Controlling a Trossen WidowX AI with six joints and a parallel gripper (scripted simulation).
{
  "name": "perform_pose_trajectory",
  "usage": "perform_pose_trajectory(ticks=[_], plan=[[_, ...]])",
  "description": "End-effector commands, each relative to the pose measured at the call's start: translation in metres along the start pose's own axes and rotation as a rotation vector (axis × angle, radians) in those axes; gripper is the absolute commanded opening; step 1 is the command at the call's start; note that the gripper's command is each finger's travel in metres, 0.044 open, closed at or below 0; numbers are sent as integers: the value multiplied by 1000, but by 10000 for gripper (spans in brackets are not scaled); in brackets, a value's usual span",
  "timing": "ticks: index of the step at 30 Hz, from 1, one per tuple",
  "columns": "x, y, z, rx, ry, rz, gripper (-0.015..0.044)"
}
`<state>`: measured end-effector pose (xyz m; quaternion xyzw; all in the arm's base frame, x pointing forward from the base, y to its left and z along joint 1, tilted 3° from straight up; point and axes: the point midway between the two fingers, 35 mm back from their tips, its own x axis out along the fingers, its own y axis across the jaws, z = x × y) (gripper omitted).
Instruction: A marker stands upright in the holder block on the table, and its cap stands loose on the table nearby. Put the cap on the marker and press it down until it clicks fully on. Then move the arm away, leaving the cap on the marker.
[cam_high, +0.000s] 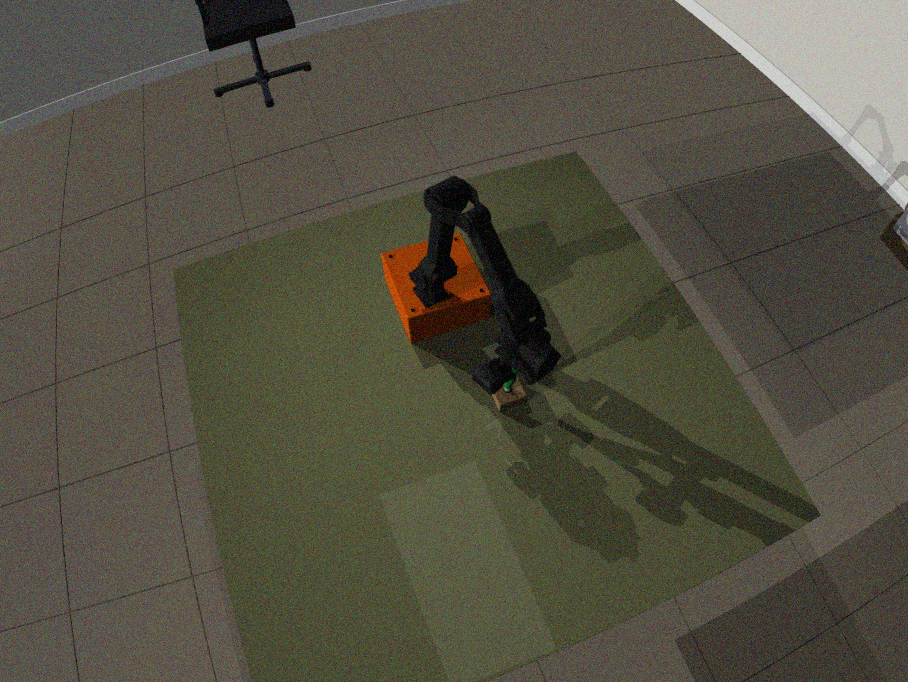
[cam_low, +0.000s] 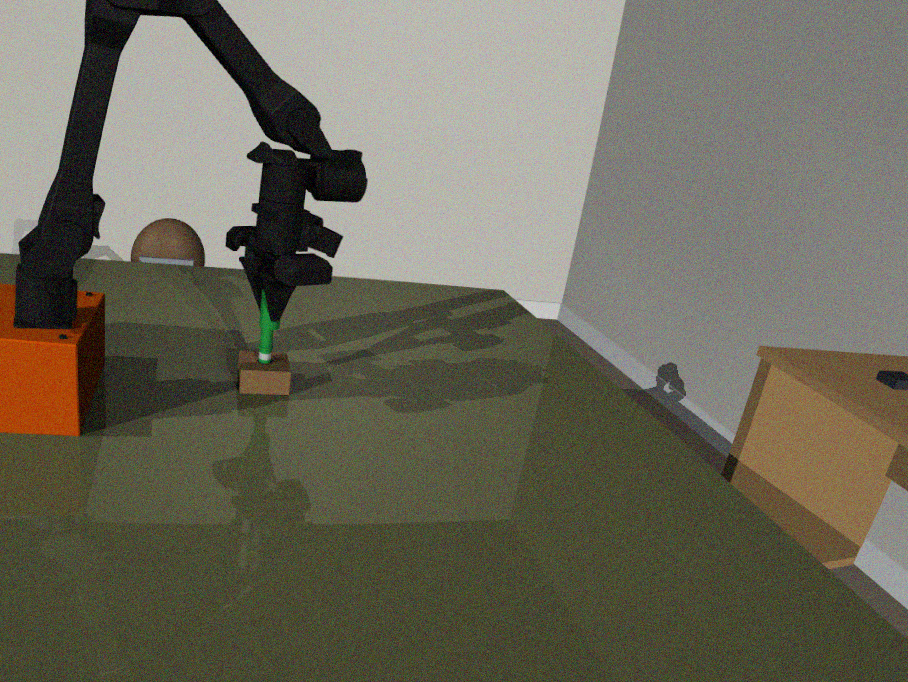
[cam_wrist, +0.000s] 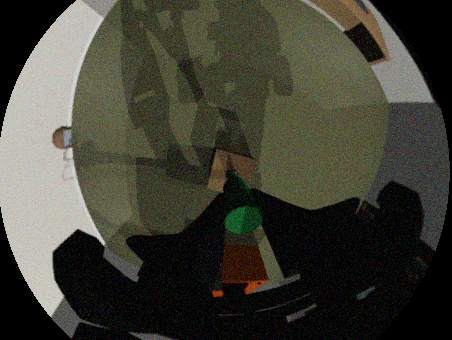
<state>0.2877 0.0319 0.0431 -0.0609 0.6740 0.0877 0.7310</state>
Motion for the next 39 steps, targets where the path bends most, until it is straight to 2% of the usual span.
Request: perform_pose_trajectory(ticks=[1,13,25,39], plan=[[8,-1,-1,5,8,-3,0],[27,0,-3,5,9,-3,0],[28,0,-3,5,9,-3,0],[28,0,-3,0,8,0,368]])
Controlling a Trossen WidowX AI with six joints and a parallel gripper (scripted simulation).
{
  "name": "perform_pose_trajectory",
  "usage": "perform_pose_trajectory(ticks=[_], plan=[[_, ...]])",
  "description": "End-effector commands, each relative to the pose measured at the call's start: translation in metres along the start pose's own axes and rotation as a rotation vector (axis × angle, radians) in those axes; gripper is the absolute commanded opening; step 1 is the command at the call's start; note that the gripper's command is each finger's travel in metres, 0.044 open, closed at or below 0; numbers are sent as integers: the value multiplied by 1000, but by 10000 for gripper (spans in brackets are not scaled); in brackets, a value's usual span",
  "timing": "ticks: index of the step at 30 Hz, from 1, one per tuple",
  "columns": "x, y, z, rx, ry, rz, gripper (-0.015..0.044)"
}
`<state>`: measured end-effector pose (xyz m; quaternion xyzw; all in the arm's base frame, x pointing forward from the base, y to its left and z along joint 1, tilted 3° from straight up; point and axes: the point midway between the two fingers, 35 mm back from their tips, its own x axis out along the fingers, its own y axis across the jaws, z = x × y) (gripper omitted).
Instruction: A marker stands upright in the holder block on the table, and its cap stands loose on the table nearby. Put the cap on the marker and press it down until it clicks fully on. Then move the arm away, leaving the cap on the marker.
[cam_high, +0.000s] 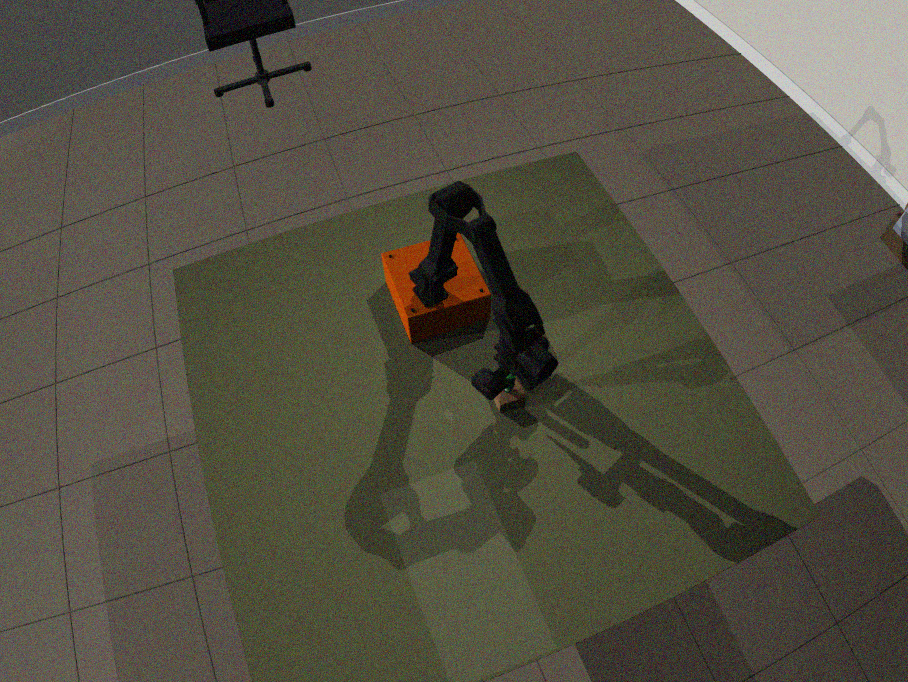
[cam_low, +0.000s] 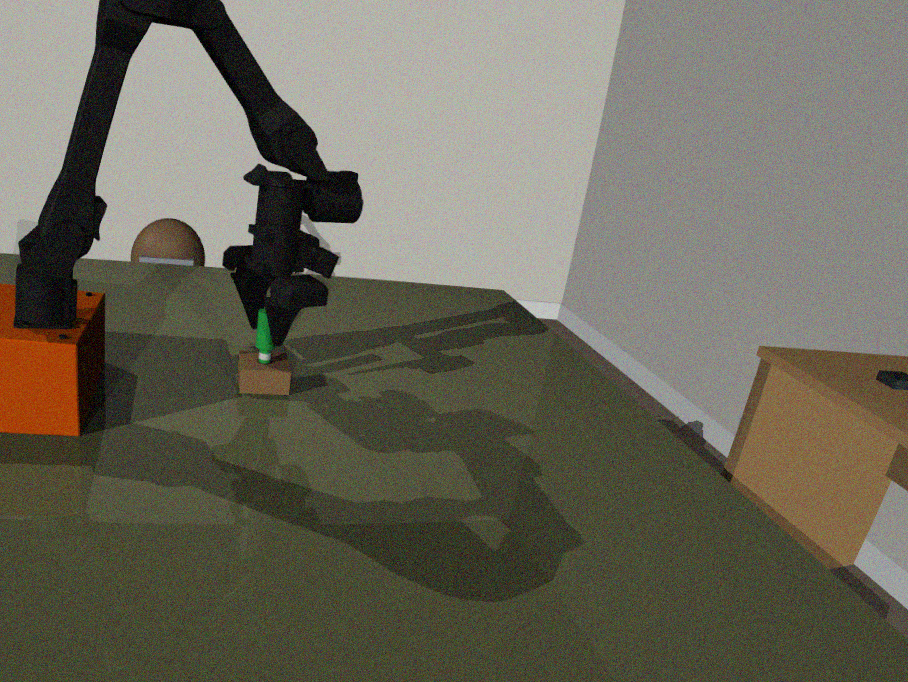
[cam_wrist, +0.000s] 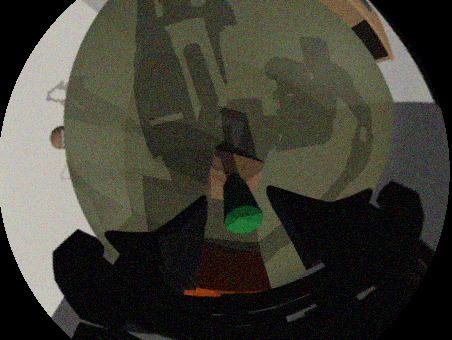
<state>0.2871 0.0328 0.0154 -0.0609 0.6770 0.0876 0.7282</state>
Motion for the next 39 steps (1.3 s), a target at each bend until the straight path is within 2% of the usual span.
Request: perform_pose_trajectory(ticks=[1,3,6,10,14,16,21,31,39], plan=[[0,0,0,0,0,0,394],[0,0,0,0,0,0,440],[-12,0,2,-2,-2,-1,440],[-72,0,1,-1,-1,0,440],[-75,0,0,0,0,0,440],[-74,0,1,52,0,-1,387],[-66,0,1,394,-1,-4,256],[-66,0,1,407,-1,-4,0],[-66,0,1,407,-1,-4,0]])
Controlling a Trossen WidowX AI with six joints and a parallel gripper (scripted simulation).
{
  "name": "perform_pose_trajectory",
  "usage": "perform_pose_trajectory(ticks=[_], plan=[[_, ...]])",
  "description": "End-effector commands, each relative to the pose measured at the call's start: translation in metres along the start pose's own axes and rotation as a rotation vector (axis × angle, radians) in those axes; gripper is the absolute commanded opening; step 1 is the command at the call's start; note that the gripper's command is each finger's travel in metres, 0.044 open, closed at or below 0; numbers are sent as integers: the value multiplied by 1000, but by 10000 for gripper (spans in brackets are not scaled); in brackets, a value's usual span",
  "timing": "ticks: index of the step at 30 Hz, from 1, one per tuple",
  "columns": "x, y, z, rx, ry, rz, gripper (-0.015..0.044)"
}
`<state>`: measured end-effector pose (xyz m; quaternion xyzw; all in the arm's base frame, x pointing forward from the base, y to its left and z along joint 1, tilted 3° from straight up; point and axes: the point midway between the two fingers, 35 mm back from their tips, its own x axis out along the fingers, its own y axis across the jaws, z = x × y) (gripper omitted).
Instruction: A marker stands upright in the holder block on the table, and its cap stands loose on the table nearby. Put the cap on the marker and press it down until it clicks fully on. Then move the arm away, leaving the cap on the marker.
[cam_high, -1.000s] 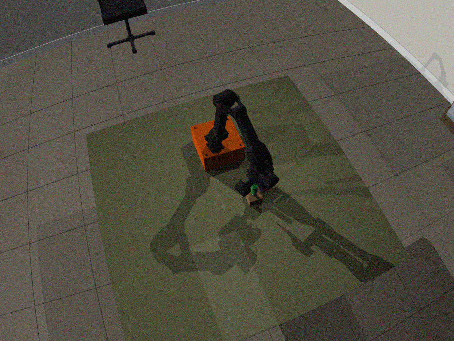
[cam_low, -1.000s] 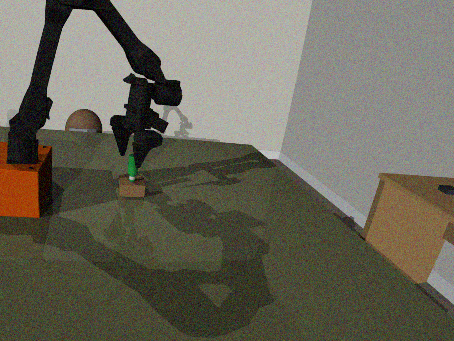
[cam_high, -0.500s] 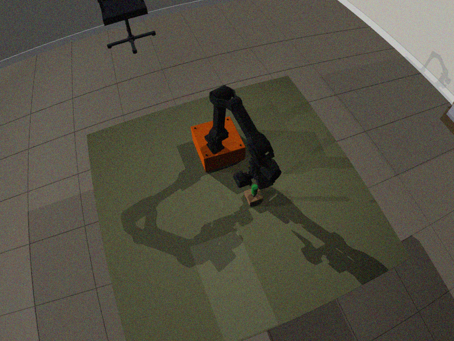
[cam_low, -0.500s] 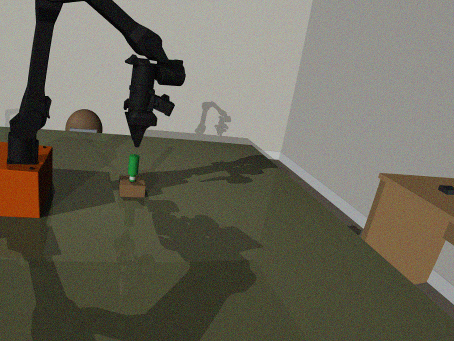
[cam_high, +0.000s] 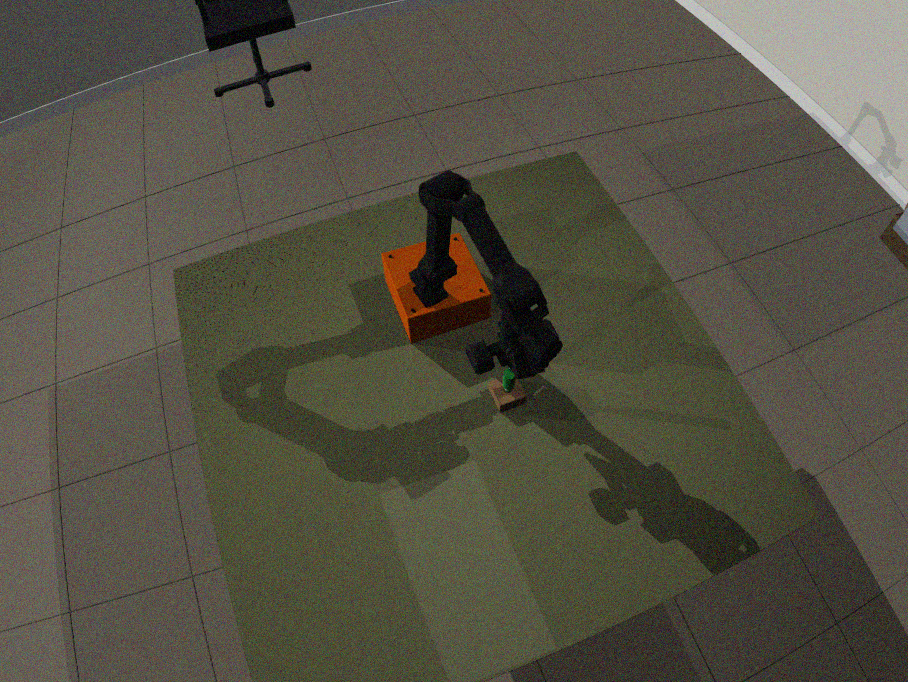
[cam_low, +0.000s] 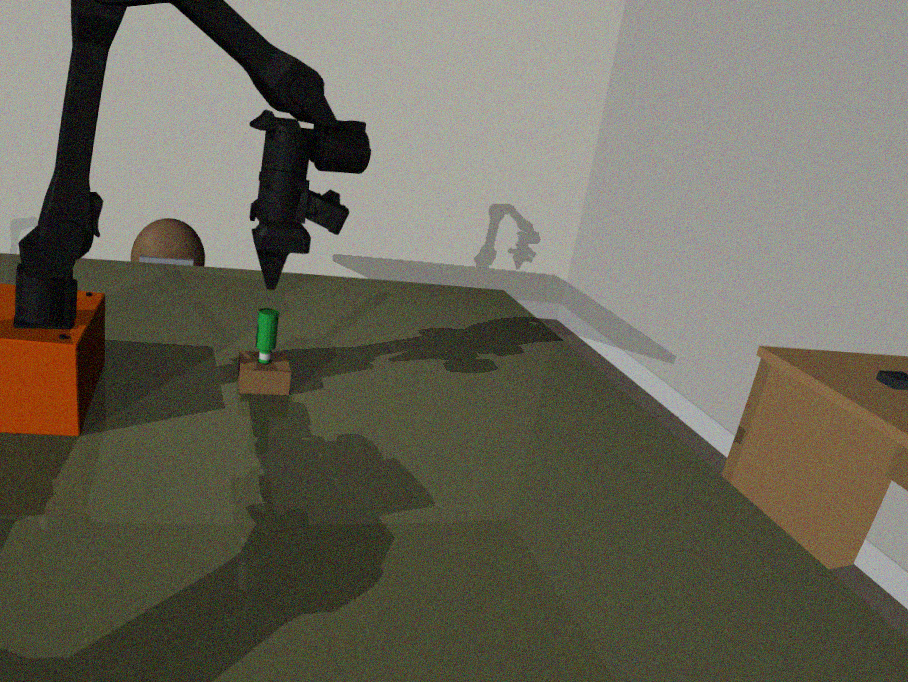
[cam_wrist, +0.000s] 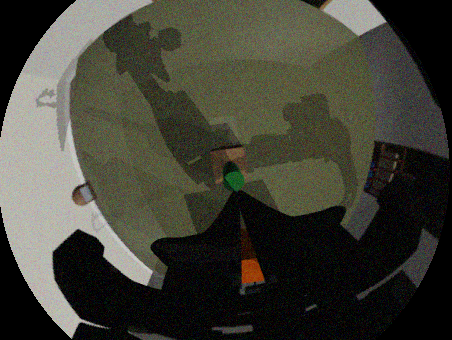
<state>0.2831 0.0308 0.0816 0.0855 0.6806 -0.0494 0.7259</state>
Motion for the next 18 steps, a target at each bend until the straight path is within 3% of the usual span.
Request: perform_pose_trajectory(ticks=[1,18], plan=[[1,0,0,5,-1,-3,0],[23,-1,0,5,-1,-3,0]])
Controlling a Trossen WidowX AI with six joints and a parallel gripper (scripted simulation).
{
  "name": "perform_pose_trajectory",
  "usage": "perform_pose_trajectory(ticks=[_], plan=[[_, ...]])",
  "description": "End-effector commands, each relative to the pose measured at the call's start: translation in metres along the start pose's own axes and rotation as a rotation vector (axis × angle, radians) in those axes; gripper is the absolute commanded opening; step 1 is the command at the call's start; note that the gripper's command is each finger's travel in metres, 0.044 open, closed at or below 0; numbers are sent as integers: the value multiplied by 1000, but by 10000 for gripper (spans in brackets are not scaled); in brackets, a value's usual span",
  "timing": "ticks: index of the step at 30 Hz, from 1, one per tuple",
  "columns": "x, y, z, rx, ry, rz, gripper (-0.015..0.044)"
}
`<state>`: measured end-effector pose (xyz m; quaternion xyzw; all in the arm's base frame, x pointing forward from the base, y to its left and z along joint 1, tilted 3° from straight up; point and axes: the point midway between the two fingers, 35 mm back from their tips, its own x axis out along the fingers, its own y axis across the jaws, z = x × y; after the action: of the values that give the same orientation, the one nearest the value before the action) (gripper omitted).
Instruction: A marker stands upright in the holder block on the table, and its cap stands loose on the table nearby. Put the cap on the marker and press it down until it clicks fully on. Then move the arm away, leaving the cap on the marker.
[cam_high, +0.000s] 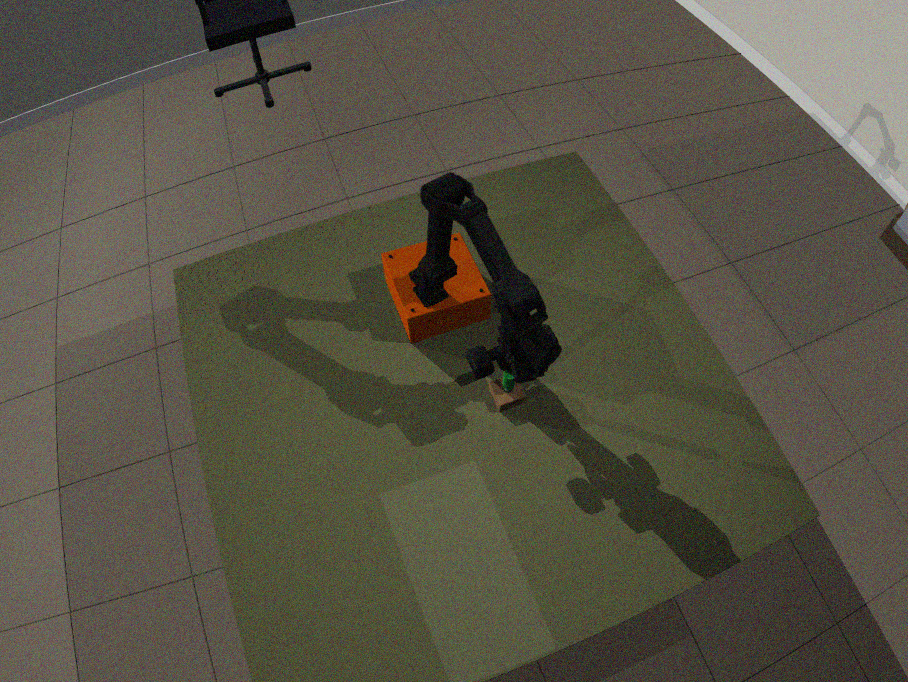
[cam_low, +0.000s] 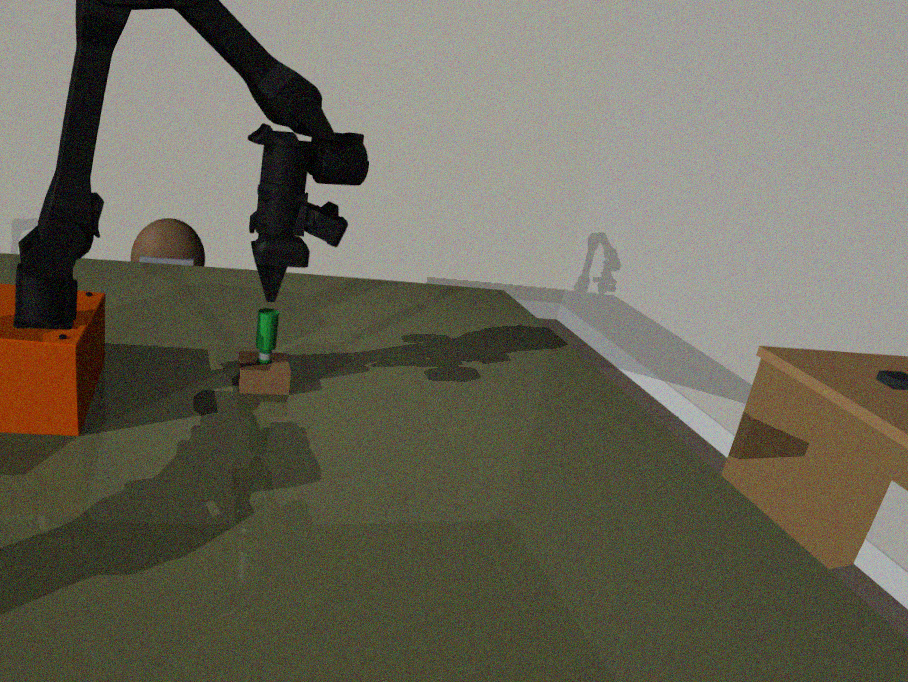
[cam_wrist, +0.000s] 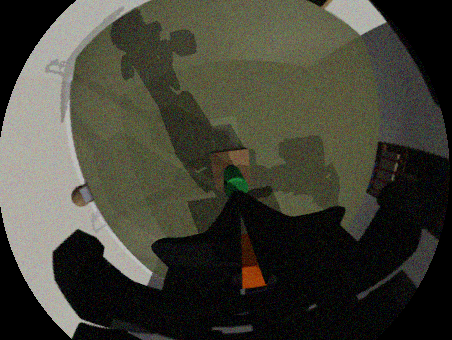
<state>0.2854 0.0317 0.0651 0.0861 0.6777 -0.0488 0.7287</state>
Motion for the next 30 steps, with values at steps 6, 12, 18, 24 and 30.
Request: perform_pose_trajectory(ticks=[6,12,18,24,30], plan=[[14,-1,-1,5,7,-6,0],[22,-1,-1,5,7,-6,0],[19,0,1,0,-4,1,0],[-2,1,4,1,-4,1,0],[-70,1,1,0,-1,0,0]])
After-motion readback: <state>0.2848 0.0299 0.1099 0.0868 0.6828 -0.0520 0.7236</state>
